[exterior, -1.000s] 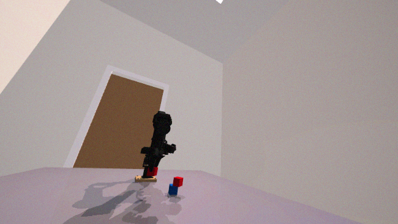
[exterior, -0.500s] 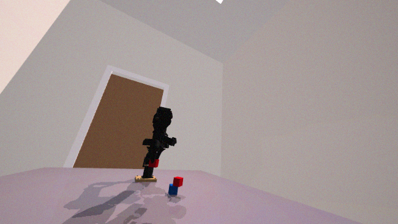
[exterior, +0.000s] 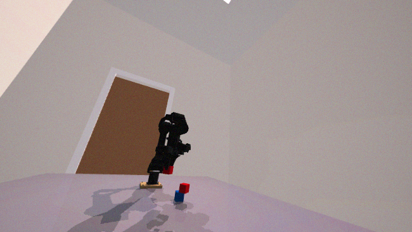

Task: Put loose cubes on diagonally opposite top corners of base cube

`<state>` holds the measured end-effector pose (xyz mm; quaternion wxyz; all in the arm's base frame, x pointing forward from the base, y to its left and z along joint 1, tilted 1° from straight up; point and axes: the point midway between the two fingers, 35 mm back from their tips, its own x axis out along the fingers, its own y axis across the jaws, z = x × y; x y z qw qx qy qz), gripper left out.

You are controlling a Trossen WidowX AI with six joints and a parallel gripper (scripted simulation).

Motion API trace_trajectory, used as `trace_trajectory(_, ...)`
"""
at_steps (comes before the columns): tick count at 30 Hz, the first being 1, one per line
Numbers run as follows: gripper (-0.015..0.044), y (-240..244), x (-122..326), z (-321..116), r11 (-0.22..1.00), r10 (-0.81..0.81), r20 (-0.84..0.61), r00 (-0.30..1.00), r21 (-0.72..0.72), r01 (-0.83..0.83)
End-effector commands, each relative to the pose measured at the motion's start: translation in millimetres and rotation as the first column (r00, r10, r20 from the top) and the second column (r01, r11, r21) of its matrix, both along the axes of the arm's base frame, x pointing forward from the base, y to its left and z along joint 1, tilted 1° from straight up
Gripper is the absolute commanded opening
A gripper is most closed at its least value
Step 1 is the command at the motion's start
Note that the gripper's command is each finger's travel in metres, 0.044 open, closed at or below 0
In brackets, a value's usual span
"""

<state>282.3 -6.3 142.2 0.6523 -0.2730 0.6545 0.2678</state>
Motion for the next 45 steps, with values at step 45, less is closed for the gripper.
trace_trajectory(45, 0.0105, 55, 4, -50, 0.982, -0.190, 0.002, 0.982, 0.006, 0.190)
